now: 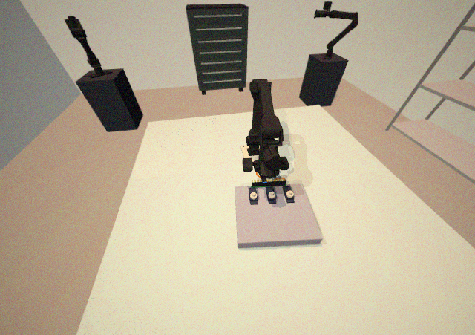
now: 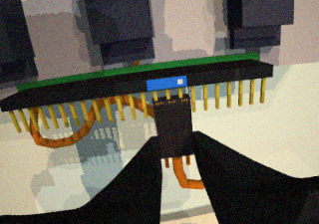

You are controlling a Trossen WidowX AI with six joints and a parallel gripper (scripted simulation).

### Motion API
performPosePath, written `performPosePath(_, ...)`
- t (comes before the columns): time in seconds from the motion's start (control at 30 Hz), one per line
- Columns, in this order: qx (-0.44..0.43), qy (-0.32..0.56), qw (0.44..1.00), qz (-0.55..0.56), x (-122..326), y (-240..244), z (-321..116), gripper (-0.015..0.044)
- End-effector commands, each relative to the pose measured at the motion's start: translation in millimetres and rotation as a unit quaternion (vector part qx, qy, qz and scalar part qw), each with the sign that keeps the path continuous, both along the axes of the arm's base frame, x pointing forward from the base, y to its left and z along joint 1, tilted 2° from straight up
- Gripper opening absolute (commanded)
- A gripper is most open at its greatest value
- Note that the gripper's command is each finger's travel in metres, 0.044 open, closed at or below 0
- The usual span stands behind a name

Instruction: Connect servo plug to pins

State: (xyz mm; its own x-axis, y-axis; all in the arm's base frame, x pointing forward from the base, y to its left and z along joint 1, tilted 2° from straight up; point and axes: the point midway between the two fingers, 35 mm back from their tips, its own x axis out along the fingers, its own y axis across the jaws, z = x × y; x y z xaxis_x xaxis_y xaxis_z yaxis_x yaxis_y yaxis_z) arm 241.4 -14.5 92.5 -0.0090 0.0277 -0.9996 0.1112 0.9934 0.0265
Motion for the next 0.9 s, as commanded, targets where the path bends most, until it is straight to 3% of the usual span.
performPosePath(0.0, -0.002, 0.000, 1.000, 0.001, 4.3, -1.6, -0.4, 0.0000)
performPosePath(0.27, -0.002, -0.001, 1.000, 0.001, 9.4, -2.4, -0.8, 0.0000)
performPosePath(0.57, -0.002, 0.000, 1.000, 0.001, 6.8, 0.7, 0.1, 0.0236)
performPosePath(0.8, -0.002, 0.000, 1.000, 0.001, 7.7, -0.5, 51.4, 0.0420)
performPosePath(0.87, -0.002, 0.000, 1.000, 0.001, 7.1, -0.6, 58.2, 0.0440)
